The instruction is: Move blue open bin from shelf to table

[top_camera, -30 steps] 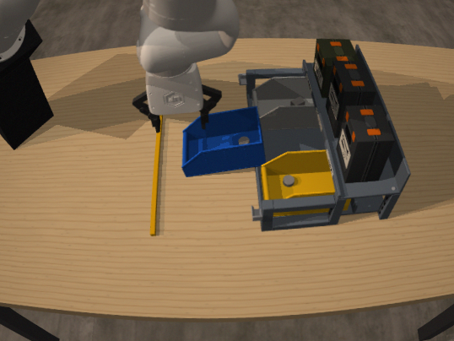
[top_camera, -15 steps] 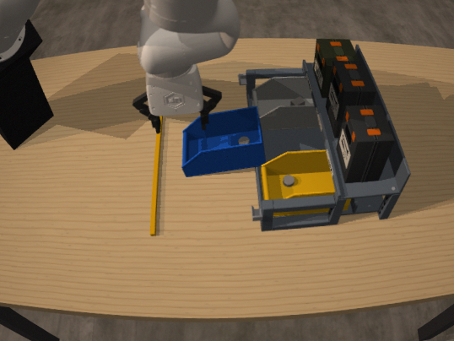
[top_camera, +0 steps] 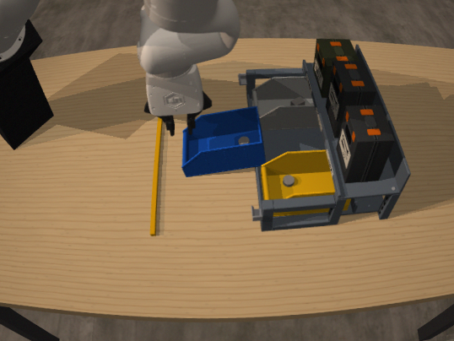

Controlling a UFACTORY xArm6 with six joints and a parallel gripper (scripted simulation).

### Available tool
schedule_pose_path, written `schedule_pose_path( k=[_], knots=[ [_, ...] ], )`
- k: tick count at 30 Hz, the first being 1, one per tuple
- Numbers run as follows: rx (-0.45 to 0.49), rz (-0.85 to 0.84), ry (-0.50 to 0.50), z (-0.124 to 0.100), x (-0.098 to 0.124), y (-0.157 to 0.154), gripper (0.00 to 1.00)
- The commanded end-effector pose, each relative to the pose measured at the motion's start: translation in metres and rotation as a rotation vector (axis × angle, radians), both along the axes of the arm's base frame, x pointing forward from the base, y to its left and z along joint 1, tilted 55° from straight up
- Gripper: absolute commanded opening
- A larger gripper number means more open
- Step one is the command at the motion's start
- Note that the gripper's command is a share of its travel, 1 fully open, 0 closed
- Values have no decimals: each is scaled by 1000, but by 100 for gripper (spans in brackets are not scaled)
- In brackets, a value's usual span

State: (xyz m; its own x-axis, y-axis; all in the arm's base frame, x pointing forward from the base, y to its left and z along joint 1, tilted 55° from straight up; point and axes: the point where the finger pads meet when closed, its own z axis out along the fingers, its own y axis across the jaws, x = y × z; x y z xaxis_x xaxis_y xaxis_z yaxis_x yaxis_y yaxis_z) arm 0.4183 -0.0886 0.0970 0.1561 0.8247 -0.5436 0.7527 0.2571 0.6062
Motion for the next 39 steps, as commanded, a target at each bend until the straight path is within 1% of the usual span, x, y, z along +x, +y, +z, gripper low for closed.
schedule_pose_path(
  k=[1, 5, 10, 22, 27, 39],
  knots=[
    [0, 1, -1, 0, 0, 0, 33],
    [0, 1, -1, 0, 0, 0, 33],
    [0, 1, -1, 31, 20, 17, 33],
    [0, 1, -1, 31, 20, 17, 33],
    [0, 1, -1, 61, 40, 33, 33],
    [0, 1, -1, 61, 40, 33, 33]
  ],
)
